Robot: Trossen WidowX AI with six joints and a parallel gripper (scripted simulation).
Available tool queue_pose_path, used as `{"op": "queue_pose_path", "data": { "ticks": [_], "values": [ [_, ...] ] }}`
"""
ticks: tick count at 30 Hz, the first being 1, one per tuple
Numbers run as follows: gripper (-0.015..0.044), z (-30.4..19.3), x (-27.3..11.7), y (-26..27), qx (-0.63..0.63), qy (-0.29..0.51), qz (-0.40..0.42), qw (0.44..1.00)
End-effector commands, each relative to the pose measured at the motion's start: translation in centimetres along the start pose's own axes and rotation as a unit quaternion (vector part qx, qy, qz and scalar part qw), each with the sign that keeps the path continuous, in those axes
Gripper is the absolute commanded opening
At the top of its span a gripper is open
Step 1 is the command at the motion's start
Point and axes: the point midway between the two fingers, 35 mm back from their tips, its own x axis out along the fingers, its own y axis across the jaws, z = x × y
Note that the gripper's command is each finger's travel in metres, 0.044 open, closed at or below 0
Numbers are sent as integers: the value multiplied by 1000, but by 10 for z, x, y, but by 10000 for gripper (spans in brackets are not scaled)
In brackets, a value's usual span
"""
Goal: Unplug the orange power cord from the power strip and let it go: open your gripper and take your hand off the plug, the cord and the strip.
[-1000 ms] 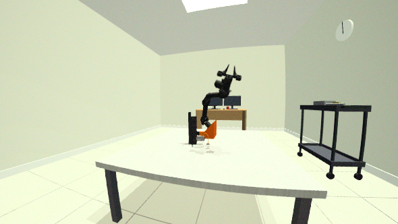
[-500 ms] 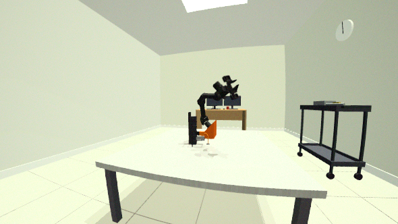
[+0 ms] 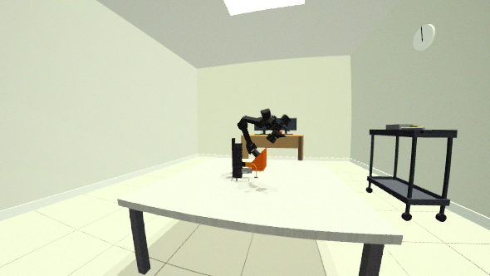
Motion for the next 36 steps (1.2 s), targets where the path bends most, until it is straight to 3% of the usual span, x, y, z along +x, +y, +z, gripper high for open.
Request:
{"op": "queue_pose_path", "data": {
  "ticks": [1,6,12,25,36],
  "values": [
    [160,-39,-18,-67,-175,104,-93,975],
    [160,-67,-44,-113,-311,201,-133,919],
    [160,-97,-87,-164,-461,326,-144,813],
    [160,-139,-208,-254,-677,576,-19,458],
    [160,-140,-212,-257,-681,582,-12,445]
  ]
}}
